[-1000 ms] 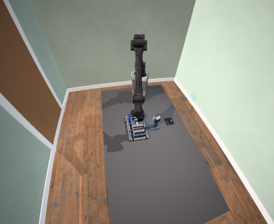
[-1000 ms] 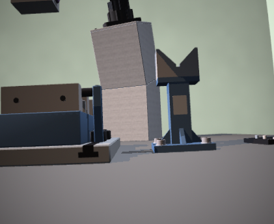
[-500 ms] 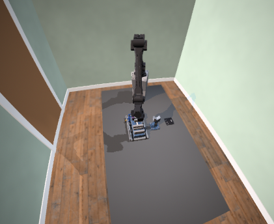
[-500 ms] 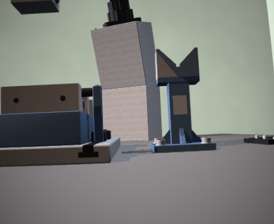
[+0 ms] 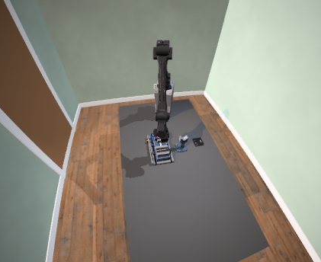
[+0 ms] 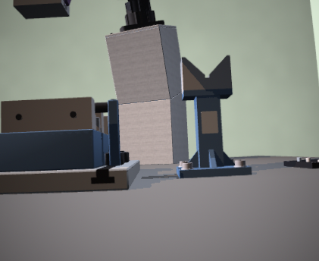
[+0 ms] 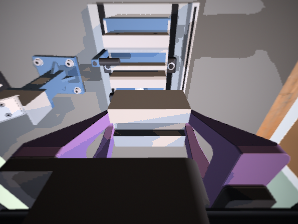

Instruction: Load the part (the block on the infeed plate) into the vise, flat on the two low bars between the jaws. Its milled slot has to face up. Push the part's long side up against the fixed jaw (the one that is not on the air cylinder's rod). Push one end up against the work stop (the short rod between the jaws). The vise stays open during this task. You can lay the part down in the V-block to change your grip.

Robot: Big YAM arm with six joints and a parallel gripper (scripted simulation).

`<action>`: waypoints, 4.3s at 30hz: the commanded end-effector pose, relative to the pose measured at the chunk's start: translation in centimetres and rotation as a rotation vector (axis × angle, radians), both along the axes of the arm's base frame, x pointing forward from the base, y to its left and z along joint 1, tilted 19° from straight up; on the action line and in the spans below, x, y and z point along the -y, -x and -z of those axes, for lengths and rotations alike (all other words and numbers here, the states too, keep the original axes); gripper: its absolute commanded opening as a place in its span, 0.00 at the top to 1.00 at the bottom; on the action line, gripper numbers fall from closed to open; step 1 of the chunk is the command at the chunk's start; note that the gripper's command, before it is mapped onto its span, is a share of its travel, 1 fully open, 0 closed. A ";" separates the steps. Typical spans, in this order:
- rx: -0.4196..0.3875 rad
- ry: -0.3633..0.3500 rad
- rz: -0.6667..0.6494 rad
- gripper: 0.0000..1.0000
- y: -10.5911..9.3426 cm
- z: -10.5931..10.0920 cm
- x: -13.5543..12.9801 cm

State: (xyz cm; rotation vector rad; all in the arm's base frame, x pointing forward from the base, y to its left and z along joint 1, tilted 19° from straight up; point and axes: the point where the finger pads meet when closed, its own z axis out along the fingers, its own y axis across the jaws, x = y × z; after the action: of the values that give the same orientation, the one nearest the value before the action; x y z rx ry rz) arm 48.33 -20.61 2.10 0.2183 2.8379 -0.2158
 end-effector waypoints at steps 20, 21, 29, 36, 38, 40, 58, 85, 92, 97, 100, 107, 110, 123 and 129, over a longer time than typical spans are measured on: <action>0.040 0.011 0.016 1.00 -2.0 0.6 1.4; 0.075 0.025 0.016 1.00 -2.5 -1.2 1.6; 0.033 0.009 0.011 1.00 -2.4 2.5 1.6; 0.046 0.016 0.008 1.00 -3.0 2.9 2.0; 0.046 0.016 0.004 1.00 -3.2 3.1 1.9; 0.033 0.011 0.004 1.00 -3.0 4.1 1.9; 0.032 0.012 0.004 1.00 -3.8 6.8 2.5; 0.038 0.015 0.003 1.00 -4.2 7.6 2.7; 0.040 0.015 0.003 1.00 -4.2 7.5 2.7; 0.040 0.015 0.003 1.00 -4.2 7.5 2.7; 0.040 0.015 0.003 1.00 -4.2 7.5 2.7; 0.040 0.015 0.003 1.00 -4.2 7.5 2.7; 0.040 0.015 0.003 1.00 -4.2 7.5 2.7; 0.040 0.015 0.003 1.00 -4.2 7.5 2.7; 0.039 0.015 0.003 1.00 -4.2 7.6 2.7</action>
State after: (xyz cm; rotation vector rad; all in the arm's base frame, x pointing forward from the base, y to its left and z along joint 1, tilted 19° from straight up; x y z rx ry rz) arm 51.18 -22.15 -6.60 0.2244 2.8351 -0.2159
